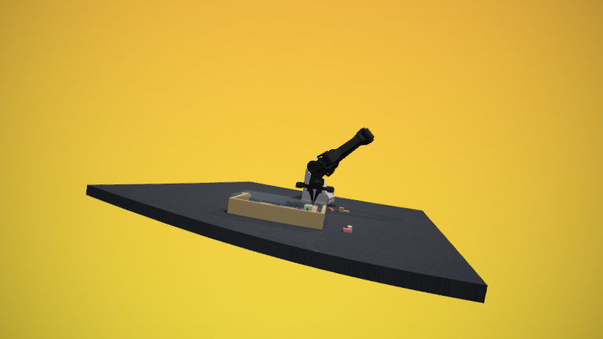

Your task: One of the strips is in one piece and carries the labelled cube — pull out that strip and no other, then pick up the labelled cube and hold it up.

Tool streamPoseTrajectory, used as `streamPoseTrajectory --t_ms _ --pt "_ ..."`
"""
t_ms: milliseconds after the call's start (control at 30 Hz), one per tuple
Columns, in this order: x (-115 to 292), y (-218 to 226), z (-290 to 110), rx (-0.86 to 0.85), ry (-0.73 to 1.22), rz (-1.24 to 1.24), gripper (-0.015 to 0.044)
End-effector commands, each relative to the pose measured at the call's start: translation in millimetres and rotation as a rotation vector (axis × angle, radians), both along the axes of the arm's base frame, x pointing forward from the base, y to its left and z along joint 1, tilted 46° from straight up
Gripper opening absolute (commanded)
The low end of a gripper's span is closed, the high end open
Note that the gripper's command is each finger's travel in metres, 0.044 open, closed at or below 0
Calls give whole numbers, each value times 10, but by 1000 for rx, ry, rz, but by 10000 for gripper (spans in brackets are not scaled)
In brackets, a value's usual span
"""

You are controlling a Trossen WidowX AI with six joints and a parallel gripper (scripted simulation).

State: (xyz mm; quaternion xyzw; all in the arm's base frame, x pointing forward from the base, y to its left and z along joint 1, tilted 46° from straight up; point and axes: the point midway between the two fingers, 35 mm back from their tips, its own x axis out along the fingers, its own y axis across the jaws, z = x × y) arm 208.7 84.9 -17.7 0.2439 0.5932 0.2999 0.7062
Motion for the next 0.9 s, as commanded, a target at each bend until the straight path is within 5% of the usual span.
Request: streamPoseTrajectory --t_ms 0,233,767,867 --pt "52 -219 205 -5 -2 4 0" --pt "0 -259 262 -2 4 6 0" --pt "541 -276 346 12 93 -83 420" --pt "634 -286 367 12 92 -83 440"
